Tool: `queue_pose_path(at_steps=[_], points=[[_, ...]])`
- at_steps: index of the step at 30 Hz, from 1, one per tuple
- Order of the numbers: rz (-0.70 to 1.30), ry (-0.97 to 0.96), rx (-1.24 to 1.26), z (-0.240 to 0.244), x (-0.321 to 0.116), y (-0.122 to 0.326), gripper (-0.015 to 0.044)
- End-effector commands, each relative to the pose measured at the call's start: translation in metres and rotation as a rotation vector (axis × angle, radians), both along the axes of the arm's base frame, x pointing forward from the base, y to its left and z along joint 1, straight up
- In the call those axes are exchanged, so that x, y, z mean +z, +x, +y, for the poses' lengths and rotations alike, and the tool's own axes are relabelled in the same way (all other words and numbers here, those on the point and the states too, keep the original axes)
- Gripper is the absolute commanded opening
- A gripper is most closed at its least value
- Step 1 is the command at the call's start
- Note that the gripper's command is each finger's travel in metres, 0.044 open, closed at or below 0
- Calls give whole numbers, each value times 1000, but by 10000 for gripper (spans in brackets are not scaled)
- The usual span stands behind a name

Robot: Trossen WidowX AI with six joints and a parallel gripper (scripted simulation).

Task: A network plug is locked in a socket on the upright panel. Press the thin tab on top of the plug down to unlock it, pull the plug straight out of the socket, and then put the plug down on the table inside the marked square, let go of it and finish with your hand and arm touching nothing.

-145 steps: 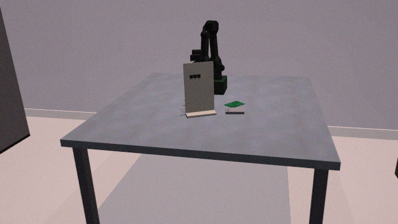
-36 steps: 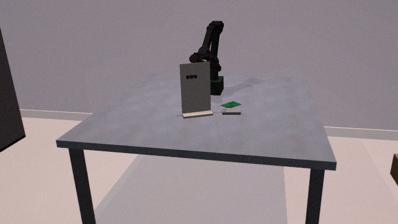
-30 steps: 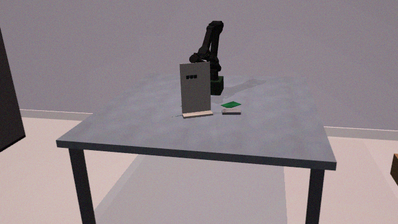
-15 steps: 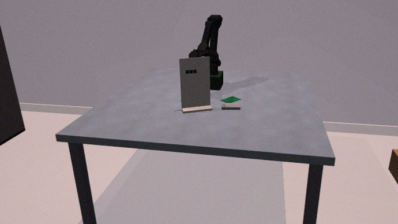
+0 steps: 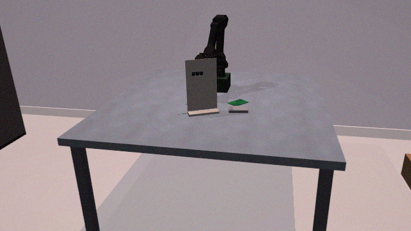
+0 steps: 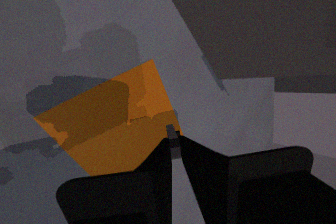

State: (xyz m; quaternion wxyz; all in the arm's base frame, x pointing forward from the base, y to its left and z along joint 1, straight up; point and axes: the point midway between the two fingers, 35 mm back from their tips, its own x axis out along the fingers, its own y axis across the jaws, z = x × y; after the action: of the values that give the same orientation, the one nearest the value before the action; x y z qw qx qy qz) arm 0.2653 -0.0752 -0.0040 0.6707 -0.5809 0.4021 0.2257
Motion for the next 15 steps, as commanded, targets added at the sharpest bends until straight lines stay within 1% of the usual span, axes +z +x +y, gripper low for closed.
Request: queue_pose_path(at_steps=[1, 15], points=[[11, 0, 4, 0, -6, -2, 0], [11, 1, 4, 1, -18, -3, 0]])
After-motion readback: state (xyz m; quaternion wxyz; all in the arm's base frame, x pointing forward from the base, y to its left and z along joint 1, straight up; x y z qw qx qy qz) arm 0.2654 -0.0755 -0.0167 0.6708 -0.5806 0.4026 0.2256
